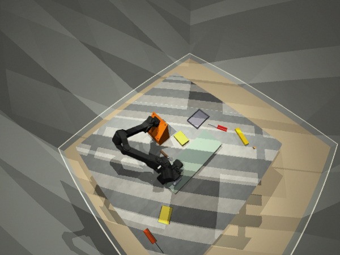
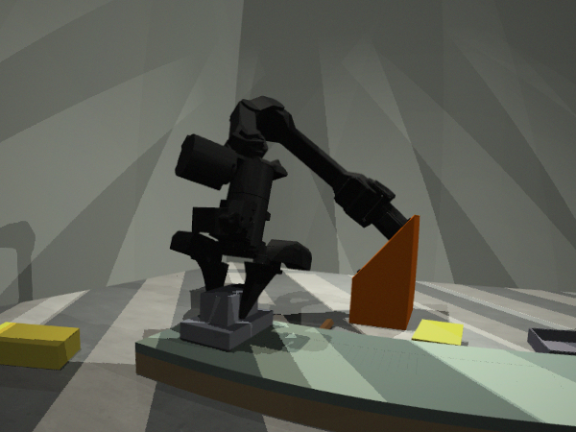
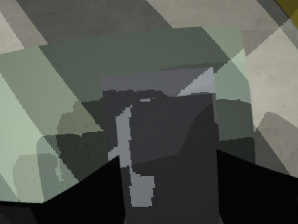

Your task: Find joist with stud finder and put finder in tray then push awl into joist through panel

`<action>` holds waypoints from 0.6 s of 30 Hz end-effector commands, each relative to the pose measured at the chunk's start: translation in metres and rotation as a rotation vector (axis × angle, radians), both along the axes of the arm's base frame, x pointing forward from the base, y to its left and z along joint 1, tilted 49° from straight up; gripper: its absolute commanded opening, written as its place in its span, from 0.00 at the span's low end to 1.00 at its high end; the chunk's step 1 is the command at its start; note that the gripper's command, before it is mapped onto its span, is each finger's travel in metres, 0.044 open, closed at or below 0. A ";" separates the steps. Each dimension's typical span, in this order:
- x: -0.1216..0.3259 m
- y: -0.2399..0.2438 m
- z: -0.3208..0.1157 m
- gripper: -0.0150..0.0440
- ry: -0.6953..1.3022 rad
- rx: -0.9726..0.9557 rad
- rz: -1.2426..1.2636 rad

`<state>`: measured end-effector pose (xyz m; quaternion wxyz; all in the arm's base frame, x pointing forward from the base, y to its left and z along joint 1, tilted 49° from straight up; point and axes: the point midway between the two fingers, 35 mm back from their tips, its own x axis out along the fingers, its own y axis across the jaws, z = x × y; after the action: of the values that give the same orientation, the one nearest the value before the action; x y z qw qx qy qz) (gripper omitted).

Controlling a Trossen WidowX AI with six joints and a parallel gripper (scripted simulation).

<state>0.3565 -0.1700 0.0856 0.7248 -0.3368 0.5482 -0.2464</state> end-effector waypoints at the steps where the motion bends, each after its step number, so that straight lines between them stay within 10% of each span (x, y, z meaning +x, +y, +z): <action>1: -0.001 0.010 -0.013 0.25 0.003 0.004 0.002; 18: -0.002 0.044 -0.052 0.25 0.003 0.006 0.002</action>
<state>0.3559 -0.1338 0.0429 0.7251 -0.3360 0.5493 -0.2440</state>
